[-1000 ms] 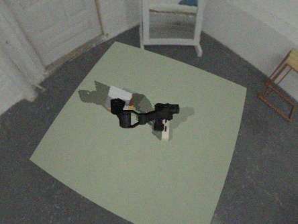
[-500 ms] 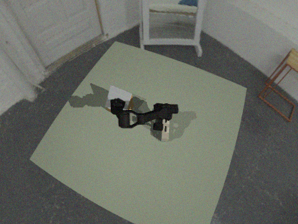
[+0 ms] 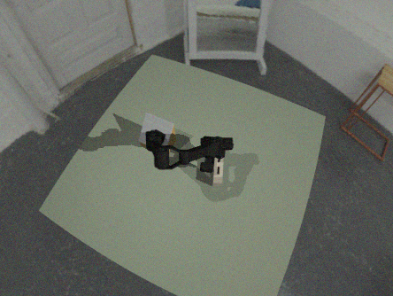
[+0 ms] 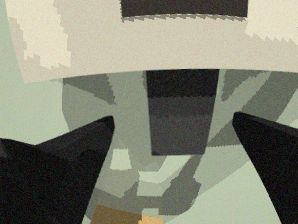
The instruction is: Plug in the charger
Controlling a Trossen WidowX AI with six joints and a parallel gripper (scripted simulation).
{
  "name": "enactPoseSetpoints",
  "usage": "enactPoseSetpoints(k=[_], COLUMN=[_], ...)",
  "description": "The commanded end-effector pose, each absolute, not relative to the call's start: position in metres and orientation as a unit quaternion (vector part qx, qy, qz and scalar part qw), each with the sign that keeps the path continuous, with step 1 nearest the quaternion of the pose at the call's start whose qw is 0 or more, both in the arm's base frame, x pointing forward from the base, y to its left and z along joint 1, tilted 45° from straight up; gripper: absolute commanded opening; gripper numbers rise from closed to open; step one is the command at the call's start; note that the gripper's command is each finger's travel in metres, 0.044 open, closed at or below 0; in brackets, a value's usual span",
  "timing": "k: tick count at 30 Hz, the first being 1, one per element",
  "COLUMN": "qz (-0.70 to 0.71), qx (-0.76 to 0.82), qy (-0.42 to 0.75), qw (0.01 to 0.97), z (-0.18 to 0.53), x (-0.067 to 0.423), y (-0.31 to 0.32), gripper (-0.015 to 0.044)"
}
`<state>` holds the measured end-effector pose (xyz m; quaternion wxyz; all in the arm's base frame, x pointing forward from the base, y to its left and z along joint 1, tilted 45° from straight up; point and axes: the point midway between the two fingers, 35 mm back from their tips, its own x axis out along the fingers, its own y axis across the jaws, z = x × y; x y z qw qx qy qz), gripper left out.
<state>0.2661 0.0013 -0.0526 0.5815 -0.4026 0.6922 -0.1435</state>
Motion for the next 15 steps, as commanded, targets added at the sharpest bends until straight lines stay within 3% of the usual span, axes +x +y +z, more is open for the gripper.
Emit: enactPoseSetpoints(k=[1, 15], qz=[-0.142, -0.142], qx=[-0.402, -0.402], qy=[0.692, 0.692], qw=[0.583, 0.583], z=[-0.050, -0.047], x=[0.261, 0.247], y=[0.000, -0.005], gripper=[0.0440, 0.0440])
